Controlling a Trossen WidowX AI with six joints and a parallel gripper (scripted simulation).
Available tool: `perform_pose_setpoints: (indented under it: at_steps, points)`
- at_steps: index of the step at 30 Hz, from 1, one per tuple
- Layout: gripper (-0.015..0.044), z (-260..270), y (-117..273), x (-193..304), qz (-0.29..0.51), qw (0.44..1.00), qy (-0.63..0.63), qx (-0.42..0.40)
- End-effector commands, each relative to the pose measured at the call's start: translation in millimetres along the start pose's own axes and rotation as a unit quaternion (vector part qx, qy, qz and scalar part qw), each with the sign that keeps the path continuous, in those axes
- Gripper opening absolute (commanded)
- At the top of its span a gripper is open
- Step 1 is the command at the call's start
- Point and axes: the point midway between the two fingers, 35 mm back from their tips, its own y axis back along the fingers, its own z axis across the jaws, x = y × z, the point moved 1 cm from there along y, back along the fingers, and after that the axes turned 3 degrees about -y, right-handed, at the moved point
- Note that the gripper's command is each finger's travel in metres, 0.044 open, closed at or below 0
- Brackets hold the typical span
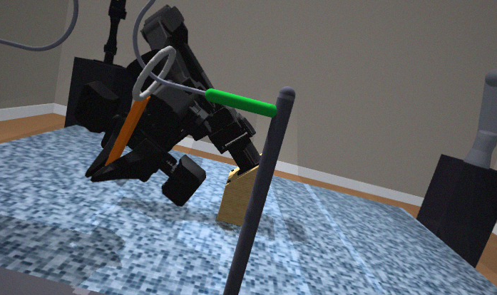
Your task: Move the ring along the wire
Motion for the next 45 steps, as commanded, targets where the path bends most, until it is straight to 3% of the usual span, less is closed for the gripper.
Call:
perform_pose_setpoints:
  at_steps: [1,18,45]
  points:
    - [-0.015,17,3,2,0.011,0.999,-0.043,-0.021]
    - [-0.015,60,13,-6,0.027,0.986,-0.15,-0.068]
    - [-0.015,91,22,-16,0.029,0.981,-0.173,-0.079]
